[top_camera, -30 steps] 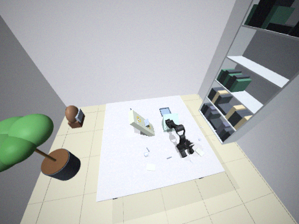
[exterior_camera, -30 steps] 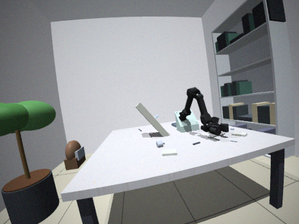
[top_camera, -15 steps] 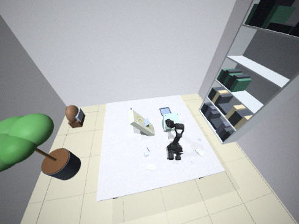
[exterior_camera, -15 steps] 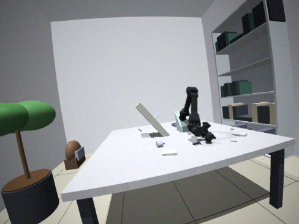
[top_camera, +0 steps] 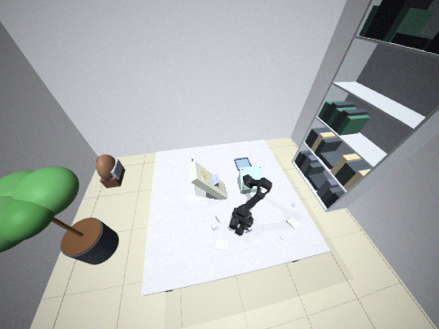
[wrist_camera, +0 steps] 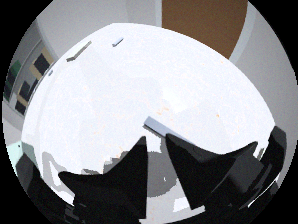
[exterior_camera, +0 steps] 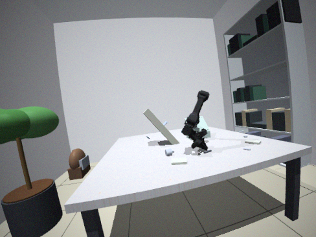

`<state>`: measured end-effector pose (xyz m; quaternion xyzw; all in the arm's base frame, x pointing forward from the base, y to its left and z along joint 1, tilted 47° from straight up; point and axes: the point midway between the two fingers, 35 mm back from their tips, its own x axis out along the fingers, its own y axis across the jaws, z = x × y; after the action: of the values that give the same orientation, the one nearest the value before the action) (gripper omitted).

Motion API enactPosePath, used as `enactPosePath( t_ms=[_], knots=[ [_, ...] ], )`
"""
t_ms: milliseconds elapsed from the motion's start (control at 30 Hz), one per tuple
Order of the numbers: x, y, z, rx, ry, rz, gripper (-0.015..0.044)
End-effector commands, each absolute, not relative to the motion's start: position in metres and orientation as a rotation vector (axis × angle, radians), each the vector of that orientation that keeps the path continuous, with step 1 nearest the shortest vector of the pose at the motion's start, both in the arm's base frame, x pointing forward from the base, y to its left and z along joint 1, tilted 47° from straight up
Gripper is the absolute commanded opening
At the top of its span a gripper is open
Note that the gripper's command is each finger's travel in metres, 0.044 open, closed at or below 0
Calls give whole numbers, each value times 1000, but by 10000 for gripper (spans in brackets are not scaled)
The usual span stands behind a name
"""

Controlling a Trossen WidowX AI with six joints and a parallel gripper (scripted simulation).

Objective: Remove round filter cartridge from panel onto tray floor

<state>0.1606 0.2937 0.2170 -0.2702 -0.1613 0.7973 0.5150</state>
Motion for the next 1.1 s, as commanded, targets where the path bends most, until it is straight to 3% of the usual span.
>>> enactPosePath(
  t_ms=[0, 233, 600, 1067],
  knots=[
    [205, 265, 220, -641, -269, 1754, 91],
    [276, 191, 224, -580, -76, 1442, 91],
    [329, 77, 229, -434, 120, 1051, 91],
    [324, -128, 232, -154, 307, 386, 91]
  ],
)
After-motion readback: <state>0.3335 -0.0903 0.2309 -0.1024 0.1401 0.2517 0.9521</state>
